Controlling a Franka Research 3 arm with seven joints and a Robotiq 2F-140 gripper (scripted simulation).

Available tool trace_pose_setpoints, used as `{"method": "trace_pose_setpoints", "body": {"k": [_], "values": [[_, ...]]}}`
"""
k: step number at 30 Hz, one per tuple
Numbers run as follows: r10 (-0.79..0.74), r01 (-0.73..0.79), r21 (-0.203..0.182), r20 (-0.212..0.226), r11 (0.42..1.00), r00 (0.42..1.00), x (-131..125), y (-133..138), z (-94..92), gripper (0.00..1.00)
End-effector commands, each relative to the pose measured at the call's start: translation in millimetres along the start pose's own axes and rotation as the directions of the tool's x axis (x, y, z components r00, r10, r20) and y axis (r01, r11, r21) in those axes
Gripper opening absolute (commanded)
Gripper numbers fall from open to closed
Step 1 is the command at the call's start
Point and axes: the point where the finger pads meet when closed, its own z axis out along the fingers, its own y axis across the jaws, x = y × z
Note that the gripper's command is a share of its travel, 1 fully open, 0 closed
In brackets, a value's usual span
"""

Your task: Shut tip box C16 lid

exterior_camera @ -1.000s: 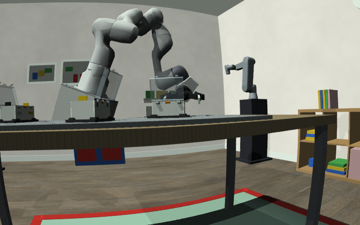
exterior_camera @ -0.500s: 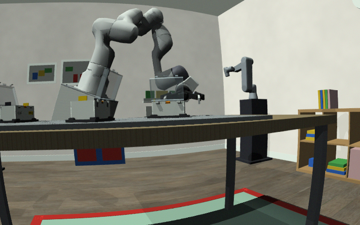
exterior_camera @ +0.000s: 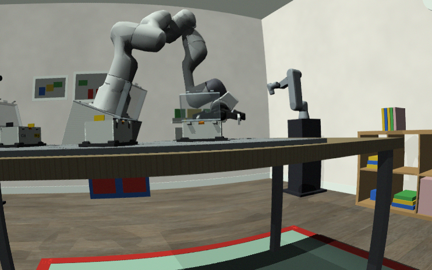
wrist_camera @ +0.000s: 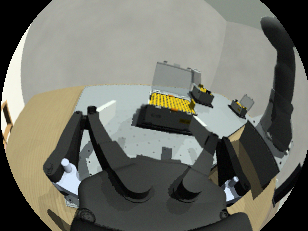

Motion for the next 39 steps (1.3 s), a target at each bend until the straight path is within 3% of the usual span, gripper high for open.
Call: {"method": "trace_pose_setpoints", "body": {"k": [1, 18, 39], "values": [[0.008, -0.008, -0.001, 0.001, 1.000, 1.000, -1.2, 0.5, 0.1, 1.00], [0.008, -0.008, -0.001, 0.001, 1.000, 1.000, -1.2, 0.5, 0.1, 1.00], [0.008, -0.008, -0.001, 0.001, 1.000, 1.000, 90.5, 1.2, -24.4, 1.00]]}}
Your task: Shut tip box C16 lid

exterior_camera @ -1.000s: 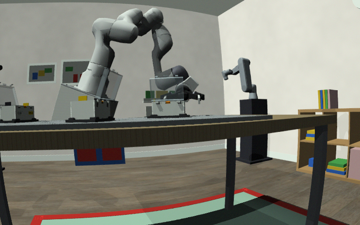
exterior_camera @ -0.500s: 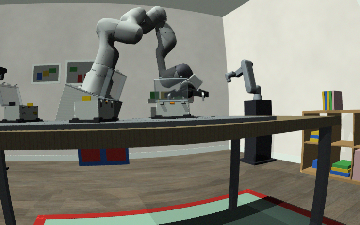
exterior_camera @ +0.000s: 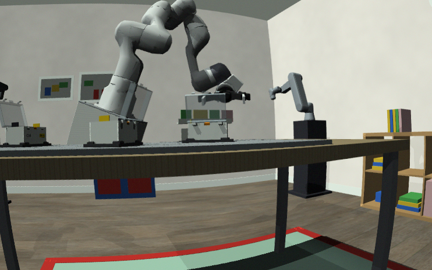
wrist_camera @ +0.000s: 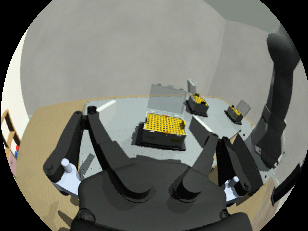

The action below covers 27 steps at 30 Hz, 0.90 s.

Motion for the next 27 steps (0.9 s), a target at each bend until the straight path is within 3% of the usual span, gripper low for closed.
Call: {"method": "trace_pose_setpoints", "body": {"k": [1, 17, 27], "values": [[-0.016, 0.016, -0.001, -0.017, 1.000, 1.000, 20.8, 0.2, -2.9, 1.00], [-0.016, 0.016, -0.001, -0.017, 1.000, 1.000, 88.1, -0.9, -22.1, 1.00], [-0.016, 0.016, -0.001, -0.017, 1.000, 1.000, 88.1, -0.9, -22.1, 1.00]]}}
